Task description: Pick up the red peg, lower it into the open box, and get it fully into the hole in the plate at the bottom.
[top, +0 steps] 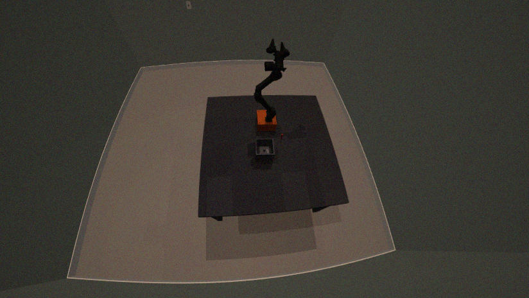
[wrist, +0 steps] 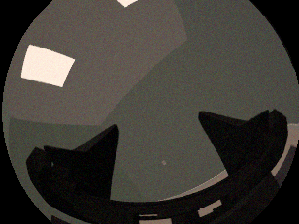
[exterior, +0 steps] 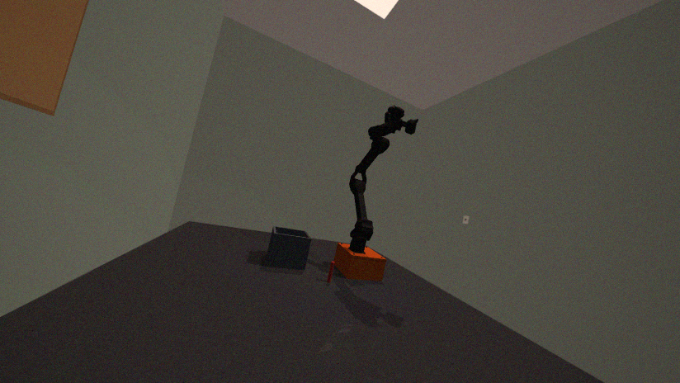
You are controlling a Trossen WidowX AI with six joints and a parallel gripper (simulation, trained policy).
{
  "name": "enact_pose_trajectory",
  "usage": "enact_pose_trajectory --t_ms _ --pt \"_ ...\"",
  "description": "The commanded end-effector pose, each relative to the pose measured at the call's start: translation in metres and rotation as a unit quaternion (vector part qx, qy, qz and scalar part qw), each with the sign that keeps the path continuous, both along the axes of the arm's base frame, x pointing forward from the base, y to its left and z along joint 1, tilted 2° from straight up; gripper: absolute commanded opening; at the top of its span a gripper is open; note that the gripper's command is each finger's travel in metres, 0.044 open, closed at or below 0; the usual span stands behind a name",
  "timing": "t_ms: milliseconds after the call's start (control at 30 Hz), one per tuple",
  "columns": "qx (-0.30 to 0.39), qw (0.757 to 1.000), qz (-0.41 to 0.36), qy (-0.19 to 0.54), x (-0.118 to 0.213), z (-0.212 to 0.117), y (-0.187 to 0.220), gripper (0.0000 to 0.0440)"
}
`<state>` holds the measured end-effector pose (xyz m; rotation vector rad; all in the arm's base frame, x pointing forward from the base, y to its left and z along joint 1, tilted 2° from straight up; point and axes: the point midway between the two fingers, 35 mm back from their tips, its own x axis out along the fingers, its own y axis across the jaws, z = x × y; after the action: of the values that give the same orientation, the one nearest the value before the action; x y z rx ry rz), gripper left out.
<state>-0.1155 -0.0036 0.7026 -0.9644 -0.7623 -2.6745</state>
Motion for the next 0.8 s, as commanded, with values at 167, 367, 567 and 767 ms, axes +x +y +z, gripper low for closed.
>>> enact_pose_trajectory --t_ms 167,367,567,767 --pt "-0.102 0.99 -0.079 0.051 0.015 -0.011 0.078 0.044" --pt "-0.175 0.97 -0.144 0.089 0.035 -0.027 0.134 0.044" --pt "-0.242 0.939 -0.21 0.125 0.063 -0.049 0.184 0.044" --pt "-0.305 0.898 -0.276 0.159 0.096 -0.075 0.227 0.044"
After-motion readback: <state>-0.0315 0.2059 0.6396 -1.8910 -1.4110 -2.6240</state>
